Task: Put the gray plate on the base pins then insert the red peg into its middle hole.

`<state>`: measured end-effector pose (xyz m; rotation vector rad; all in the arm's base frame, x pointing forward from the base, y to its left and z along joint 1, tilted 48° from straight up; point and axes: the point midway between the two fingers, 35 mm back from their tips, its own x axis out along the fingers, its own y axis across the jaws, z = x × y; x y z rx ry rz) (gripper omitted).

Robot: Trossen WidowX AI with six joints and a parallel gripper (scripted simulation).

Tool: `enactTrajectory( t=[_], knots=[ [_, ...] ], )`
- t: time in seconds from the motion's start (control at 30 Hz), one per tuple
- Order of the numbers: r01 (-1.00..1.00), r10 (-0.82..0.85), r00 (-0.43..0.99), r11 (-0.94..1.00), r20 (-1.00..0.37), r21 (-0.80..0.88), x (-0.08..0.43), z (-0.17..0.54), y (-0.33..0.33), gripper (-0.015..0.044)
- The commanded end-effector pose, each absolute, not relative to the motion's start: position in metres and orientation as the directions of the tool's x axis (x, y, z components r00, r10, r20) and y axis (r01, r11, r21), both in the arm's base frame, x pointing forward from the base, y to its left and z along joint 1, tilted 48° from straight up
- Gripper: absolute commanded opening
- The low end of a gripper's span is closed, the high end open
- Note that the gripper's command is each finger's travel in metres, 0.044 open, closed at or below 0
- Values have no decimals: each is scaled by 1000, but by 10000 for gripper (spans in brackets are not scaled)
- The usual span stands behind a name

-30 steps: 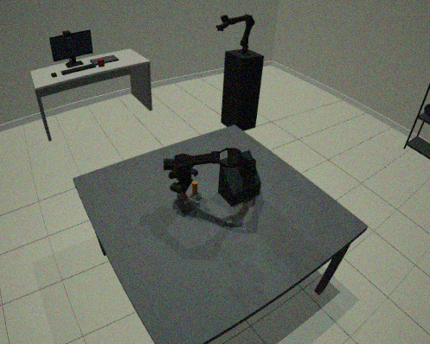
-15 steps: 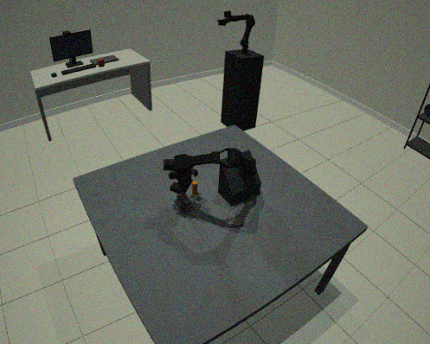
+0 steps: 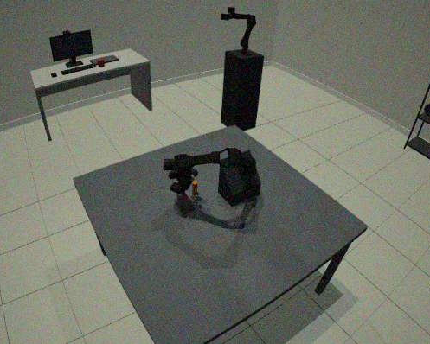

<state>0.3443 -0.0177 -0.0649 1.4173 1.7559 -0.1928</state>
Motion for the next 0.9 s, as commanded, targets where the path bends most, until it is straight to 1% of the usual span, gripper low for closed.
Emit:
enactTrajectory(
  t=[0.0,0.87],
  knots=[
    [863,732,8,339,-681,375,344,-63,-20,150],
    [863,732,10,337,-681,375,342,-50,-30,150]
  ],
)
